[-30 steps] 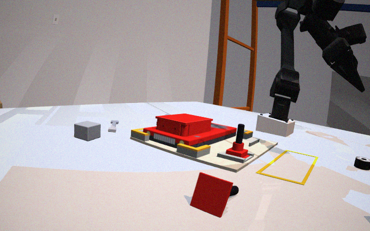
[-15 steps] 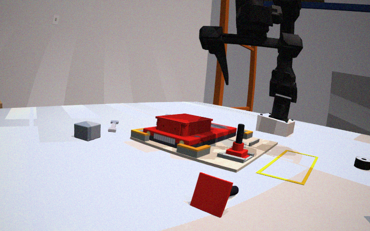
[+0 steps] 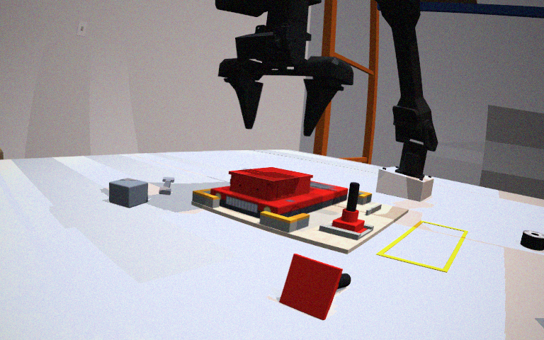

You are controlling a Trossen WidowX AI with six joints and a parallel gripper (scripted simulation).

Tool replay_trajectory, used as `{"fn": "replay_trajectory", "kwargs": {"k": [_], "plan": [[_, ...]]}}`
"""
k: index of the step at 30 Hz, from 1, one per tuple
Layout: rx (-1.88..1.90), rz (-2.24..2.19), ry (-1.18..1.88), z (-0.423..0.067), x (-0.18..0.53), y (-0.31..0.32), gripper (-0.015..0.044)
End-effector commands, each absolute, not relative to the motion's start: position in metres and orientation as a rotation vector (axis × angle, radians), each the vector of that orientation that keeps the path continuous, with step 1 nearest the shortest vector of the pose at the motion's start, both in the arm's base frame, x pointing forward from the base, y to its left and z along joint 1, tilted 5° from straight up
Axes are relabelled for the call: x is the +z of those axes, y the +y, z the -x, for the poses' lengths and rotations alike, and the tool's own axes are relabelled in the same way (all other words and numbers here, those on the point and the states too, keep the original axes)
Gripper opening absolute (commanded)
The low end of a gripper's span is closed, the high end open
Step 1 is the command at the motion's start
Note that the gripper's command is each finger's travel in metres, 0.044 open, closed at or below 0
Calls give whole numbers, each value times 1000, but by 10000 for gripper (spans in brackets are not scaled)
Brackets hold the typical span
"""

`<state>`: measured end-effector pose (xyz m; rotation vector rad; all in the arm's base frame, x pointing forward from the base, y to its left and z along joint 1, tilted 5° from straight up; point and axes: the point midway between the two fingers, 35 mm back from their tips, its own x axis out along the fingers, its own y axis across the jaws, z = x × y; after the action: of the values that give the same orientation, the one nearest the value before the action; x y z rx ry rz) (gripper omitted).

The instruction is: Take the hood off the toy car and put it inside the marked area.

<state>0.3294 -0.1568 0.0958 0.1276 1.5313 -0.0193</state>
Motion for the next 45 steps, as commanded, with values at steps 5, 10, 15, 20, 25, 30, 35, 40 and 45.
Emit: {"fn": "replay_trajectory", "kwargs": {"k": [5, 10, 15, 20, 25, 30, 35, 40, 45], "plan": [[-27, -126, 1535, -330, 89, -158, 440], [-27, -126, 1535, -331, 84, -158, 440], [-27, -126, 1535, -331, 79, -157, 440], [-27, -126, 1535, -331, 74, -157, 440], [-27, -126, 1535, -330, 69, -157, 440], [-27, -126, 1535, -330, 64, -156, 440], [-27, -126, 1535, -330, 60, -156, 440], [-27, -126, 1535, -330, 55, -155, 440], [-27, -126, 1536, -329, 50, -155, 440]]}}
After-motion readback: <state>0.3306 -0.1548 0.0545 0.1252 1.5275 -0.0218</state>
